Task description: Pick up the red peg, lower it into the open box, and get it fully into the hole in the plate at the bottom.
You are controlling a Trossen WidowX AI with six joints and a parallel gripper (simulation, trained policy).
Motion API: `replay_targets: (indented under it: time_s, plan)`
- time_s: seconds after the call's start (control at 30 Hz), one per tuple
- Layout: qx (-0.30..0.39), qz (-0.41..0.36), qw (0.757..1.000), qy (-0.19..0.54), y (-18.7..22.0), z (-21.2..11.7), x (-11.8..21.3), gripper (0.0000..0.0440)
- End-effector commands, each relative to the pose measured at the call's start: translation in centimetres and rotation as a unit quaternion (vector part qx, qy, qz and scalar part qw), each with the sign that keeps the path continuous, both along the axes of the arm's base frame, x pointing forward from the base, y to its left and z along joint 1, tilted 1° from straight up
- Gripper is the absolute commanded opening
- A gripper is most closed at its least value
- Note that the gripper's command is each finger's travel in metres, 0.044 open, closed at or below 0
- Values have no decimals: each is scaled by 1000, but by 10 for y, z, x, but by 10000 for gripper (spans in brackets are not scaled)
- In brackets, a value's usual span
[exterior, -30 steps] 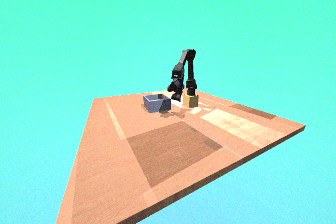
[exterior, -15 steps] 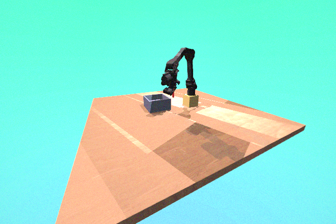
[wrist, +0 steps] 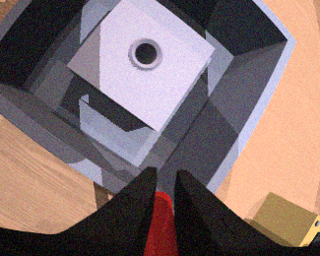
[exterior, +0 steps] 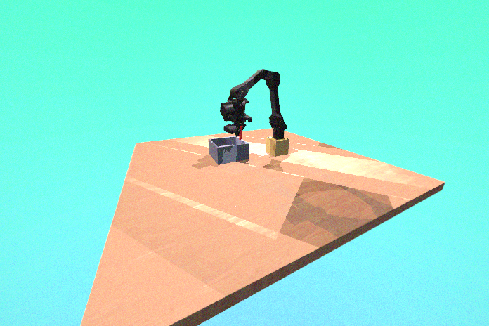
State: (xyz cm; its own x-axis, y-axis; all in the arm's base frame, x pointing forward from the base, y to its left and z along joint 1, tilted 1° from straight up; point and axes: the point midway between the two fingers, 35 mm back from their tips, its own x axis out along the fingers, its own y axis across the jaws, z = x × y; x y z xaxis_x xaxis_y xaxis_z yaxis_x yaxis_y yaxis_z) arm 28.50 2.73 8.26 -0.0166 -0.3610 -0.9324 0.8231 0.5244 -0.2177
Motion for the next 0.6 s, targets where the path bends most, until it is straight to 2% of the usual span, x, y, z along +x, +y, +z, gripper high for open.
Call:
replay_targets:
  time_s: [0.0,0.57]
  plan:
    - [1,-9,1000,-10,-19,0,14,0]
    - [44,4,999,-12,-77,-30,52,0]
